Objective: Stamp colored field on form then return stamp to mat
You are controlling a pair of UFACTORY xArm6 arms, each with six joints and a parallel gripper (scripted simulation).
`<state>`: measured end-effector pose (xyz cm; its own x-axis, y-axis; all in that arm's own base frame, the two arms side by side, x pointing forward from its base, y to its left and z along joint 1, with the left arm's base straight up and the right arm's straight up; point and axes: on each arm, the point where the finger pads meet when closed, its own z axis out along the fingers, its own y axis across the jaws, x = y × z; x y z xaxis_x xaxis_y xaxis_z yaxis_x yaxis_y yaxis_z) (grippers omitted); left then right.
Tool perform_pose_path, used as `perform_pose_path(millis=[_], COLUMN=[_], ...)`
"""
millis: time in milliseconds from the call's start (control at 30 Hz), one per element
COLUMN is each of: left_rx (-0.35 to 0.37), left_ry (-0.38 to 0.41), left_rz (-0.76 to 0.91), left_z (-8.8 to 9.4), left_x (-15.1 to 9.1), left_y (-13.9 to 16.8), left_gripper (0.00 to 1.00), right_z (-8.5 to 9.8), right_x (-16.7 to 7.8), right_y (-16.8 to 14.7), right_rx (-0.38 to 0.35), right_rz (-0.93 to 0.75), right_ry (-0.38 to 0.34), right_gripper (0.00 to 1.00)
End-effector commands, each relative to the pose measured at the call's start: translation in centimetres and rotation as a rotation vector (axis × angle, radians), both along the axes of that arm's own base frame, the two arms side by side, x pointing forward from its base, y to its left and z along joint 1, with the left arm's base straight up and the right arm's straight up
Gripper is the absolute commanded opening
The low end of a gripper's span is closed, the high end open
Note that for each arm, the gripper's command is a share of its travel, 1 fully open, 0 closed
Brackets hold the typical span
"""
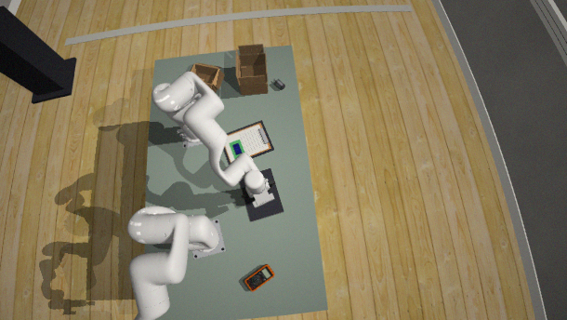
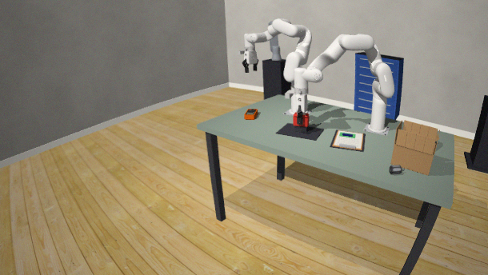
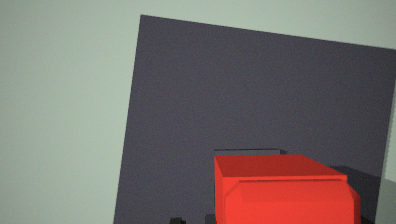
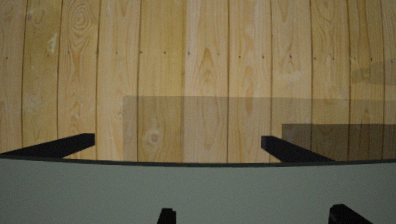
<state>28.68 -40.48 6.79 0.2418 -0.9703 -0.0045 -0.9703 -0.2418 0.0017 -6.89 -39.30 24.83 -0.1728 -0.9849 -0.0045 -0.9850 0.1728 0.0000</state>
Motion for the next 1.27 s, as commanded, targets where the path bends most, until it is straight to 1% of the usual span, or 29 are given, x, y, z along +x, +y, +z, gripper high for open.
perform_pose_path(millis=[0, 67, 100, 167, 200, 300, 333, 367, 400, 1233], left_rx=[-0.004, -0.004, -0.004, -0.004, -0.004, -0.004, -0.004, -0.004, -0.004, -0.004], left_ry=[-0.003, -0.003, -0.003, -0.003, -0.003, -0.003, -0.003, -0.003, -0.003, -0.003], left_rz=[0.0, 0.0, 0.0, 0.0, 0.0, 0.0, 0.0, 0.0, 0.0, 0.0], left_z=[0.2, 0.6, 1.4, 1.4, 2.5, 6.9, 8.0, 8.8, 9.1, 9.2], left_x=[0.1, 0.1, 0.1, 0.1, 0.1, 0.1, 0.1, 0.1, 0.1, 0.1], left_y=[-0.1, -0.1, -0.1, -0.1, -0.1, -0.1, -0.1, -0.1, -0.1, -0.1], left_gripper=[0.89, 0.89, 0.89, 0.89, 0.89, 0.89, 0.89, 0.89, 0.89, 0.89], right_z=[0.2, 0.2, 0.2, 0.2, 0.2, 0.2, 0.2, 0.2, 0.2, 0.2], right_x=[0.0, 0.0, 0.0, 0.0, 0.0, 0.0, 0.0, 0.0, 0.0, 0.0], right_y=[-0.1, -0.1, -0.1, -0.1, -0.1, -0.1, -0.1, -0.1, -0.1, -0.1], right_rx=[-0.004, -0.004, -0.004, -0.004, -0.004, -0.004, -0.004, -0.004, -0.004, -0.004], right_rz=[0.0, 0.0, 0.0, 0.0, 0.0, 0.0, 0.0, 0.0, 0.0, 0.0], right_ry=[0.001, 0.001, 0.001, 0.001, 0.001, 0.001, 0.001, 0.001, 0.001, 0.001], right_gripper=[1.0, 1.0, 1.0, 1.0, 1.0, 1.0, 1.0, 1.0, 1.0, 1.0])
